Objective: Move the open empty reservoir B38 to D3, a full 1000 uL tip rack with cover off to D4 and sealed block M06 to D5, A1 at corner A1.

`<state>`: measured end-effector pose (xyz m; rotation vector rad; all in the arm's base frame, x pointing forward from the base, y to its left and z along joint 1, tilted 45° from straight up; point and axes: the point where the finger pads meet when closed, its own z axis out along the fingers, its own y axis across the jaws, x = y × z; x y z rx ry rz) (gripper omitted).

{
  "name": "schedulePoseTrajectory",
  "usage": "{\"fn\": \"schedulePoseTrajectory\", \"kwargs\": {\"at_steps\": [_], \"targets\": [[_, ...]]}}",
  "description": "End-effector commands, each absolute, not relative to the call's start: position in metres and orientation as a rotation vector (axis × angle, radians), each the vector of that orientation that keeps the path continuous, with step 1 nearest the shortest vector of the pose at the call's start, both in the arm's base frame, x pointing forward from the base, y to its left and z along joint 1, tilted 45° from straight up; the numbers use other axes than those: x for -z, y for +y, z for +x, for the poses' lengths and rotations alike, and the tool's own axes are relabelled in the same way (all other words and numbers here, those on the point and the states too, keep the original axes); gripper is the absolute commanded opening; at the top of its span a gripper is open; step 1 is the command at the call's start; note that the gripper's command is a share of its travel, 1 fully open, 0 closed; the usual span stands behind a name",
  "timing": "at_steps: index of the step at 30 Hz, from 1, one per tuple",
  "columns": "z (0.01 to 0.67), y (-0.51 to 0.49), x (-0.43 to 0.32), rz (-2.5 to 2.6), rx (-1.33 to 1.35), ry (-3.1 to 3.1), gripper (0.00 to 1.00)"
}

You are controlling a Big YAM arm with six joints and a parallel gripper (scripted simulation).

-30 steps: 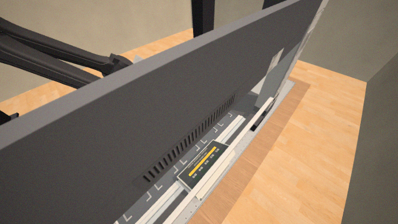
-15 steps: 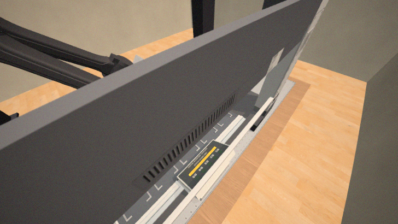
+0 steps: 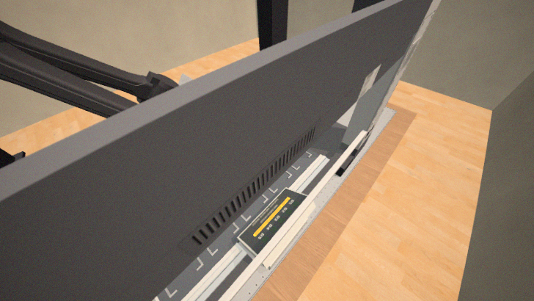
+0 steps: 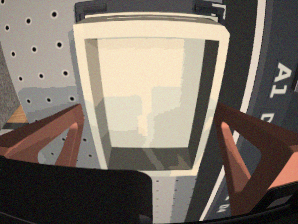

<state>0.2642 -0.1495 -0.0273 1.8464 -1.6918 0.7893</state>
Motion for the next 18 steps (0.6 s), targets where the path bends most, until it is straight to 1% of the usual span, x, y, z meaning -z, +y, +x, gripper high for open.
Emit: {"fn": "schedulePoseTrajectory", "kwargs": {"at_steps": [1,18], "targets": [[0.277,-0.140,0.014,1.848,-0.834,-1.711,1.00],[0.278,-0.122,-0.005,1.849,-0.839,-1.716,1.00]]}}
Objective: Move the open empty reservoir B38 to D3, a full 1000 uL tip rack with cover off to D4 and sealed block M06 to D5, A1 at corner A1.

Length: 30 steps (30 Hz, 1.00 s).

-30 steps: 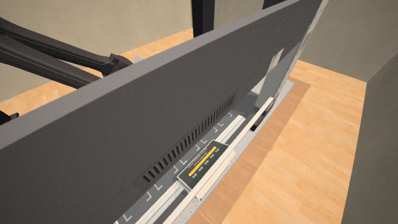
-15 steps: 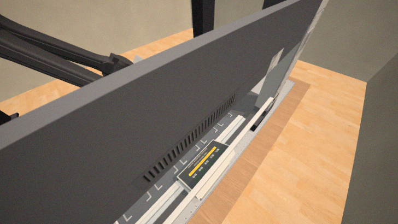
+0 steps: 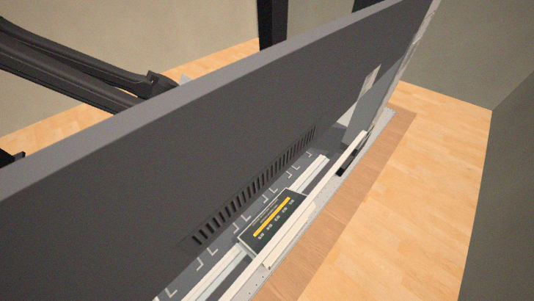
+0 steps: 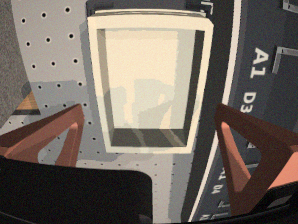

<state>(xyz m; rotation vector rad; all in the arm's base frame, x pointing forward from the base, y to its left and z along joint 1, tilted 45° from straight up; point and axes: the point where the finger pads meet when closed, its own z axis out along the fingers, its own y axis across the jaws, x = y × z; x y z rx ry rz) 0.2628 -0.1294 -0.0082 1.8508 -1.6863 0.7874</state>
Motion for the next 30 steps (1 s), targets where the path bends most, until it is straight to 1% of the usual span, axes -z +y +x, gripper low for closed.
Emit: {"fn": "schedulePoseTrajectory", "kwargs": {"at_steps": [1,30], "targets": [[0.278,-0.121,-0.006,1.849,-0.839,-1.716,1.00],[0.277,-0.089,-0.038,1.851,-0.844,-1.725,1.00]]}}
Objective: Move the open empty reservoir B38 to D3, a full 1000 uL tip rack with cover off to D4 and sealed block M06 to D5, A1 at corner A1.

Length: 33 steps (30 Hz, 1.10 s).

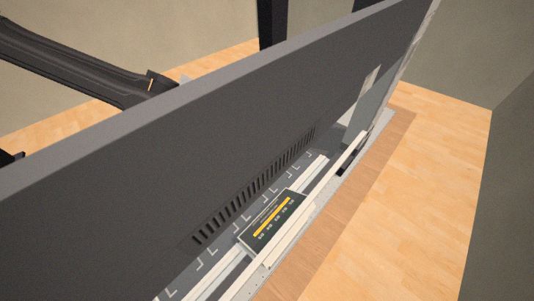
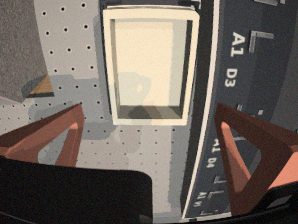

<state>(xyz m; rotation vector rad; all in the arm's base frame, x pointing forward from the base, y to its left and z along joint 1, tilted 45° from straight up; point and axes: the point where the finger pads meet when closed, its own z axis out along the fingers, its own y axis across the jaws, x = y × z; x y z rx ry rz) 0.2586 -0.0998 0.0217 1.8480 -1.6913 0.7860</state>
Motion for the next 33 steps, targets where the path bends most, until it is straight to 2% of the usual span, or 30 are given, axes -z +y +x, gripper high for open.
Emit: {"fn": "schedulePoseTrajectory", "kwargs": {"at_steps": [1,33], "targets": [[0.276,-0.088,-0.039,1.851,-0.844,-1.725,1.00],[0.273,-0.052,-0.073,1.857,-0.841,-1.736,1.00]]}}
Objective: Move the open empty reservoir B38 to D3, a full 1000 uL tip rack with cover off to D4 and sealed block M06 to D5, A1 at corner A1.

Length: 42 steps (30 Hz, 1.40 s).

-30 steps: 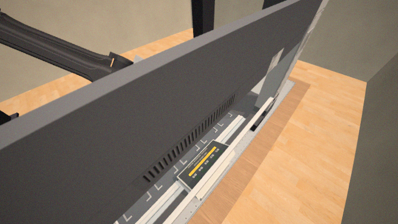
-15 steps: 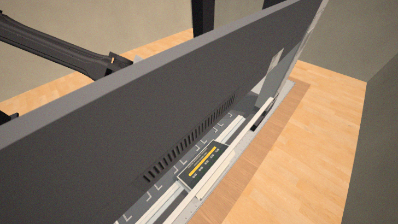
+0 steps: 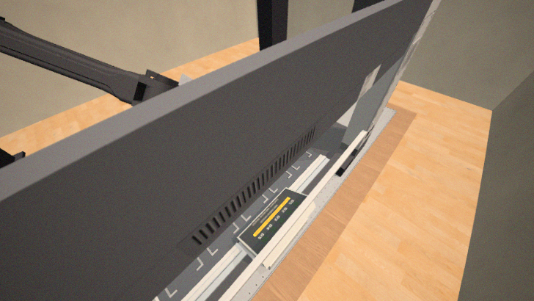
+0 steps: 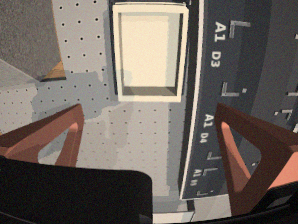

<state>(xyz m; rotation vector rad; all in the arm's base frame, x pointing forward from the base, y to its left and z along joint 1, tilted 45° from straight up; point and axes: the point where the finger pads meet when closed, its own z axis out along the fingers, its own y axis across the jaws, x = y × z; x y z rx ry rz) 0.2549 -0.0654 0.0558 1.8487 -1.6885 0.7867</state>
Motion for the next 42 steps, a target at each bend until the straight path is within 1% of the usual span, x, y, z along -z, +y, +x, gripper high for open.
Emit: {"fn": "schedulePoseTrajectory", "kwargs": {"at_steps": [1,42], "targets": [[0.273,-0.051,-0.075,1.857,-0.841,-1.737,1.00],[0.267,-0.006,-0.117,1.861,-0.833,-1.739,1.00]]}}
